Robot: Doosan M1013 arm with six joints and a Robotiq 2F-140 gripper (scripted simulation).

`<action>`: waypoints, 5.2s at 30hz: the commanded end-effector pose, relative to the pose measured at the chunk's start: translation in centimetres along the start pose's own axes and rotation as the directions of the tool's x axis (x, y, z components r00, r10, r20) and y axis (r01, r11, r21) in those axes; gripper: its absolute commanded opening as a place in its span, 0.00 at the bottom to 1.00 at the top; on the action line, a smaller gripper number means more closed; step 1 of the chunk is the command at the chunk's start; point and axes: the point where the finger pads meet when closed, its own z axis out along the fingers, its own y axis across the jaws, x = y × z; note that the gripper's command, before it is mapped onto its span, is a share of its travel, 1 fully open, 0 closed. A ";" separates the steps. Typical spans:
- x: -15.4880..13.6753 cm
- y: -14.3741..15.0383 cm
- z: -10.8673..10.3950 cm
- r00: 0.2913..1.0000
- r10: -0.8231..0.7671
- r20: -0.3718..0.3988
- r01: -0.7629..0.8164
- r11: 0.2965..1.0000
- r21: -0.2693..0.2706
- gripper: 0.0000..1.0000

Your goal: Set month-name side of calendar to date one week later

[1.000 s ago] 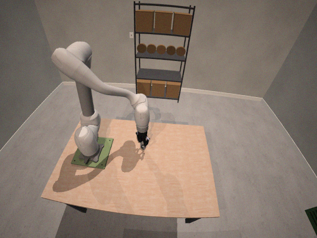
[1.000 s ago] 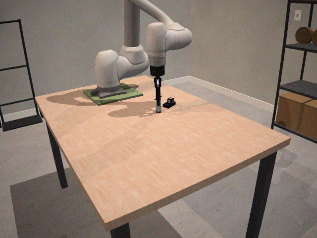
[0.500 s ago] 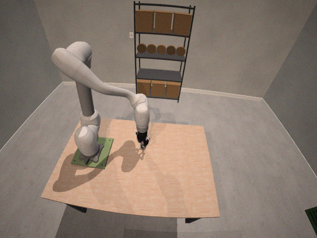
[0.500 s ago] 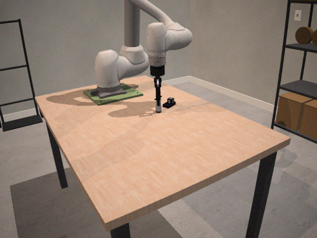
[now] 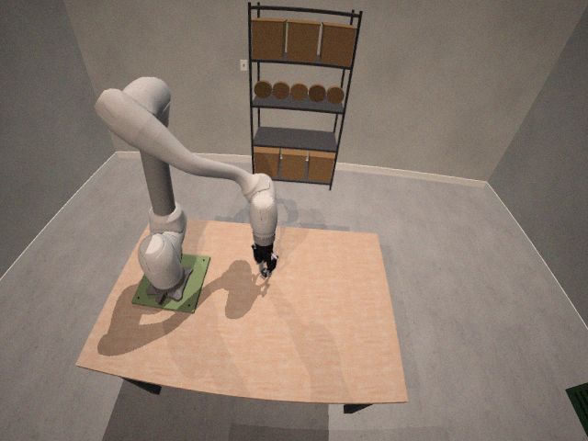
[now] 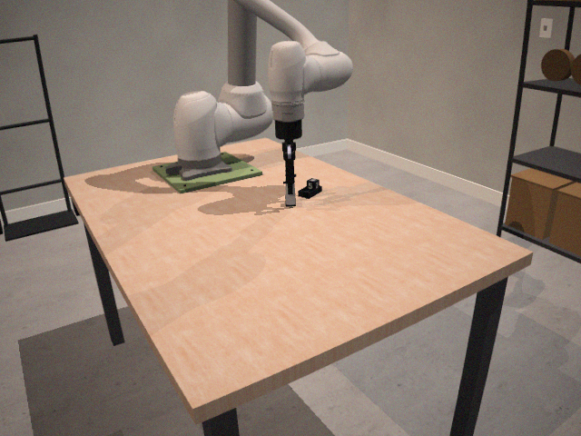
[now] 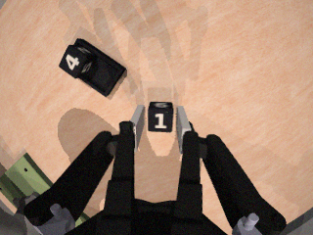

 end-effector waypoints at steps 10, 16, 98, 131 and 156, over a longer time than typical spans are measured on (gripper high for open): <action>0.0 0.0 0.0 1.000 0.000 0.000 0.000 1.000 0.000 0.35; 0.0 0.0 -1.0 1.000 0.000 0.000 0.000 1.000 0.000 0.35; 0.0 0.0 -8.0 1.000 0.001 0.000 -0.001 1.000 0.000 0.35; 0.0 0.0 -6.5 1.000 0.001 0.000 -0.001 1.000 0.000 0.35; 0.0 0.0 -3.5 1.000 0.001 0.000 -0.001 1.000 0.000 0.35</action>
